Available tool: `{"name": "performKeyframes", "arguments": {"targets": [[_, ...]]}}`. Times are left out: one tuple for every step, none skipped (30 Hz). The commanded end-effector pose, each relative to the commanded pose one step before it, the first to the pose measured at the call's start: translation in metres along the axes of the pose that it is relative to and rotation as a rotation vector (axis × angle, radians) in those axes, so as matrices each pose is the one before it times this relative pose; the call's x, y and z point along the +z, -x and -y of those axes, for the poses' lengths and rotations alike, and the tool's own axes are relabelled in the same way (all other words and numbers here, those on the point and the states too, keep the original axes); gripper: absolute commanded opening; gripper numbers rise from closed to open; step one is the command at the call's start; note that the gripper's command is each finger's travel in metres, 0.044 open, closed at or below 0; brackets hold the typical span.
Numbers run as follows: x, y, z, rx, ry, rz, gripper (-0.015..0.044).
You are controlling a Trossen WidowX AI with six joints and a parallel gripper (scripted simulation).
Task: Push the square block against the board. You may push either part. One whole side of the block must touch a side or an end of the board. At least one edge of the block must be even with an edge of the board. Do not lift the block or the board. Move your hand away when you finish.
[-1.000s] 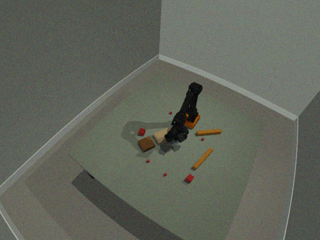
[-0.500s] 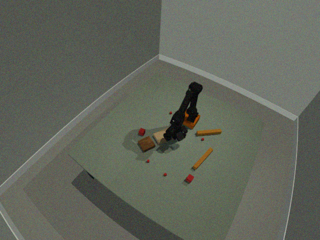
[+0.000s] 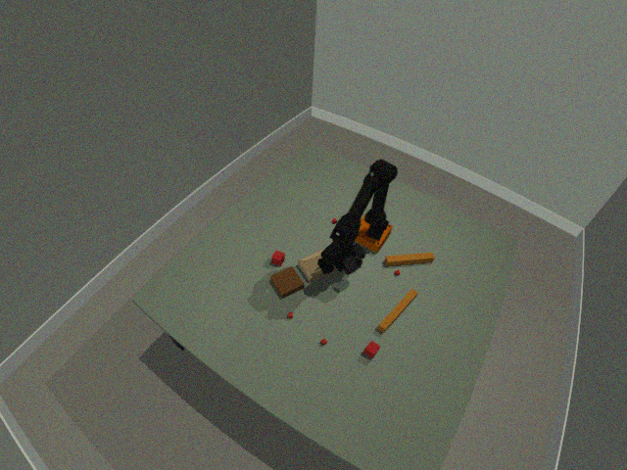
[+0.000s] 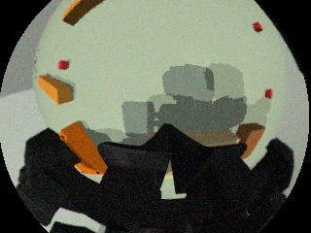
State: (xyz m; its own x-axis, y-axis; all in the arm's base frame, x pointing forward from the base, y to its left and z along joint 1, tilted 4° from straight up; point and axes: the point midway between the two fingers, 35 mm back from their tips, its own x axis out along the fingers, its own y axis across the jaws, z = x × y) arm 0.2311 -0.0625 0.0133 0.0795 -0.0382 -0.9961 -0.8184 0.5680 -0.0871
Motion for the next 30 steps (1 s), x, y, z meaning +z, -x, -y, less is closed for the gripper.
{"name": "performKeyframes", "arguments": {"targets": [[-0.00565, -0.00149, -0.00109, 0.00441, 0.0004, -0.00645, 0.0000], [0.00026, 0.00000, 0.00004, 0.00000, 0.0000, 0.00002, 0.0000], [0.00052, 0.00001, 0.00007, 0.00000, 0.0000, 0.00004, 0.0000], [0.00076, 0.00001, 0.00010, 0.00000, 0.0000, 0.00006, 0.0000], [0.00100, 0.00002, 0.00013, -0.00001, 0.0000, 0.00008, 0.0000], [0.00125, 0.00002, 0.00016, -0.00001, 0.0000, 0.00010, 0.0000], [0.00147, 0.00002, 0.00017, -0.00001, 0.0000, 0.00012, 0.0000], [0.00157, 0.00002, 0.00017, -0.00001, 0.0000, 0.00013, 0.0000], [0.00159, 0.00002, 0.00016, -0.00001, 0.0000, 0.00013, 0.0000], [0.00160, 0.00002, 0.00015, -0.00002, 0.0000, 0.00013, 0.0000], [0.00160, 0.00002, 0.00014, -0.00002, 0.0000, 0.00013, 0.0000], [0.00161, 0.00002, 0.00013, -0.00002, 0.0000, 0.00013, 0.0000], [0.00161, 0.00002, 0.00012, -0.00002, 0.0000, 0.00013, 0.0000], [0.00162, 0.00001, 0.00011, -0.00002, 0.0000, 0.00013, 0.0000], [0.00162, 0.00001, 0.00010, -0.00002, 0.0000, 0.00014, 0.0000], [0.00163, 0.00001, 0.00008, -0.00002, 0.0000, 0.00014, 0.0000], [0.00163, 0.00001, 0.00007, -0.00003, 0.0000, 0.00014, 0.0000], [0.00164, 0.00001, 0.00006, -0.00003, 0.0000, 0.00014, 0.0000], [0.00164, 0.00001, 0.00005, -0.00003, 0.0000, 0.00014, 0.0000], [0.00165, 0.00001, 0.00004, -0.00003, 0.0000, 0.00014, 0.0000], [0.00165, 0.00001, 0.00003, -0.00003, 0.0000, 0.00014, 0.0000], [0.00165, 0.00001, 0.00001, -0.00003, 0.0000, 0.00014, 0.0000], [0.00166, 0.00000, 0.00000, -0.00004, 0.0000, 0.00014, 0.0000], [0.00166, 0.00000, -0.00001, -0.00004, 0.0000, 0.00014, 0.0000], [0.00167, 0.00000, -0.00002, -0.00004, 0.0000, 0.00014, 0.0000], [0.00167, 0.00000, -0.00003, -0.00004, 0.0000, 0.00014, 0.0000], [0.00167, 0.00000, -0.00005, -0.00004, 0.0000, 0.00014, 0.0000], [0.00168, 0.00000, -0.00006, -0.00004, 0.0000, 0.00015, 0.0000], [0.00149, 0.00000, -0.00006, -0.00004, 0.0000, 0.00013, 0.0000], [0.00147, 0.00000, -0.00007, -0.00004, 0.0000, 0.00013, 0.0000]]}}
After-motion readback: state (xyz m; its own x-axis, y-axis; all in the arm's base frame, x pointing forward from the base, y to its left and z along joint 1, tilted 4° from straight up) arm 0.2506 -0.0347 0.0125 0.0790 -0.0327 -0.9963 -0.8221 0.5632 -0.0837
